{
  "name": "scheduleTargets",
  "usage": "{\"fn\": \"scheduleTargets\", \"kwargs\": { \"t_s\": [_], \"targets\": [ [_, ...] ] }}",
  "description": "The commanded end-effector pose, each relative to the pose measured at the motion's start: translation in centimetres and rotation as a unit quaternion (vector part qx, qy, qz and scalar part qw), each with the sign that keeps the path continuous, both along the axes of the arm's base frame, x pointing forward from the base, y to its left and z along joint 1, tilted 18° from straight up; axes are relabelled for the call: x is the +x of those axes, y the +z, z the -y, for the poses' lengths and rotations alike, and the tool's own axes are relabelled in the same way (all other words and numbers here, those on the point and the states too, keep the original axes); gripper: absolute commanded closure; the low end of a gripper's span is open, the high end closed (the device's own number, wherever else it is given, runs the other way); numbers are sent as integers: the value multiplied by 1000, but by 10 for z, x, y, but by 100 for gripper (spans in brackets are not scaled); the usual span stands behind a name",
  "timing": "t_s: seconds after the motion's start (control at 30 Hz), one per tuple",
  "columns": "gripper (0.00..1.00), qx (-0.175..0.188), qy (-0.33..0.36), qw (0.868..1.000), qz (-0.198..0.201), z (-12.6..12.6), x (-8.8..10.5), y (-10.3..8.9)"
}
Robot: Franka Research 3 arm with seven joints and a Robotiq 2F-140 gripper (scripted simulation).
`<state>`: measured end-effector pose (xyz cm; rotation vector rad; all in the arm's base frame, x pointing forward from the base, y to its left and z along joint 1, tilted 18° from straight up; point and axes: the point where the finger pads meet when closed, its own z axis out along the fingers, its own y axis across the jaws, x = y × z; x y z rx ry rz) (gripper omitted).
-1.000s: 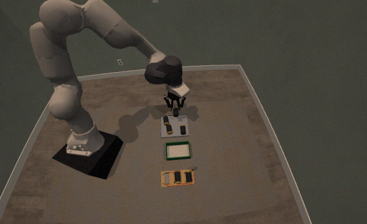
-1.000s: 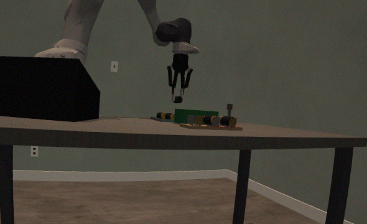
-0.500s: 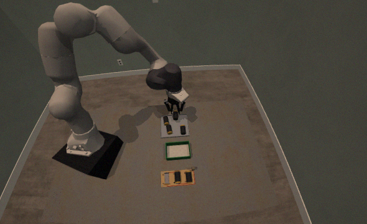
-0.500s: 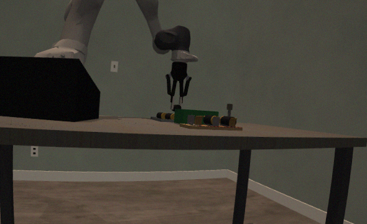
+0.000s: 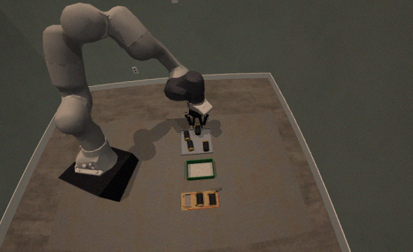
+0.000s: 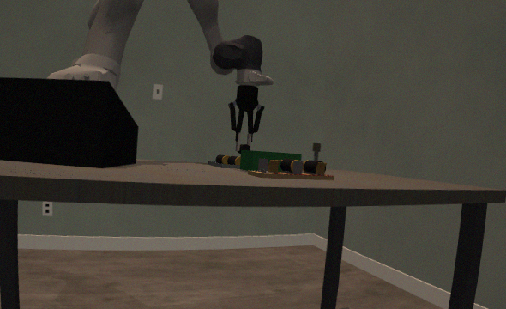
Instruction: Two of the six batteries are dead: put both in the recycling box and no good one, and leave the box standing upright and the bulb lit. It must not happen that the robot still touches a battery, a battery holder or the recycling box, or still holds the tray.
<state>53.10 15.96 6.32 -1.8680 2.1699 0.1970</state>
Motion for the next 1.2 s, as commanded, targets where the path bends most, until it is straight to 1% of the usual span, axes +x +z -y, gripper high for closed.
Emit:
{"fn": "scheduleTargets", "kwargs": {
  "t_s": [0.0,0.27,0.63,1.17],
  "targets": [
    [84,1,1,1000,5,0,3,3],
    [84,0,2,1000,5,0,3,3],
    [84,-3,31,999,13,0,3,3],
    [84,-3,31,999,13,-2,7,4]
  ]
}}
